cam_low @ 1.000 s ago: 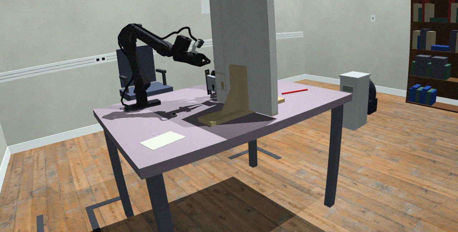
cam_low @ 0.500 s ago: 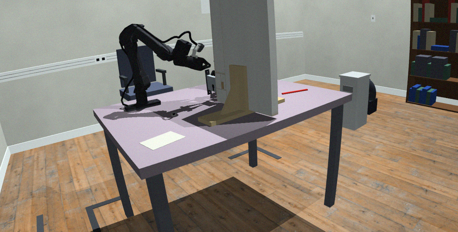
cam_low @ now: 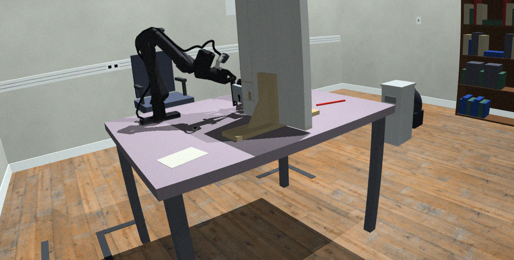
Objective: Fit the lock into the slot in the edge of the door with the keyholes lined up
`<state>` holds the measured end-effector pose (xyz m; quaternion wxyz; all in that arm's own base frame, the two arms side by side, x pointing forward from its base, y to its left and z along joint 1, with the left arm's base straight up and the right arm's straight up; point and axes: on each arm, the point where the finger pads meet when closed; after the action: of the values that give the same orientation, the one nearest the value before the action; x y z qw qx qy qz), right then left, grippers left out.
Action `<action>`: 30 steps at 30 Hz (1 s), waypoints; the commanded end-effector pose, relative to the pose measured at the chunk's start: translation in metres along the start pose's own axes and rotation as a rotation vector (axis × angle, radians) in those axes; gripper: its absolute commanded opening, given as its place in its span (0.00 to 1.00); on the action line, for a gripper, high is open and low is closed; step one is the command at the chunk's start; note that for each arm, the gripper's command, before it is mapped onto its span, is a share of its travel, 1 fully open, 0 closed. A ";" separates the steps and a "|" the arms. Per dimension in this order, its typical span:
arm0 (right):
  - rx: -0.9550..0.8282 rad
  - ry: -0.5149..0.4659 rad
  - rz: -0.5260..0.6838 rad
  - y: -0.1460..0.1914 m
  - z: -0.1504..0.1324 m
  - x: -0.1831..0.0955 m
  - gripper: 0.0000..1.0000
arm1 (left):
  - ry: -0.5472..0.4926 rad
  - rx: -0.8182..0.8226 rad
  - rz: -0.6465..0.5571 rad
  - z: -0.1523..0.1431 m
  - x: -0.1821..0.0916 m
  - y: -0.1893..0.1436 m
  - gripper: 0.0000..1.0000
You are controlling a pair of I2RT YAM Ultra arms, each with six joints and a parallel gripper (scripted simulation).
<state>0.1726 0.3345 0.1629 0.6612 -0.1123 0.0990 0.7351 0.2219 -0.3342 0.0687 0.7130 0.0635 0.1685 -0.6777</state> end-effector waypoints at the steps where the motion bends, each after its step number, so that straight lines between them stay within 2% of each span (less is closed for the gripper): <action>1: -0.027 -0.026 -0.007 -0.004 0.000 -0.001 0.29 | -0.074 0.068 -0.017 0.028 -0.001 -0.001 0.76; 10: -0.027 -0.026 -0.007 -0.001 -0.013 0.001 0.29 | -0.074 0.068 -0.017 0.028 -0.001 -0.001 0.76; 30: -0.027 -0.026 -0.007 0.000 -0.013 0.001 0.29 | -0.074 0.068 -0.017 0.028 -0.001 -0.001 0.76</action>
<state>0.1703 0.3325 0.1473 0.6624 -0.1134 0.0905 0.7349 0.2219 -0.3342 0.0687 0.7130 0.0635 0.1685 -0.6777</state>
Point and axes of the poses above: on each arm, the point where the finger pads meet when closed, its own x axis out along the fingers, its own y axis across the jaws, z = x × y, and after that the axes turned 5 degrees about -x, right-handed
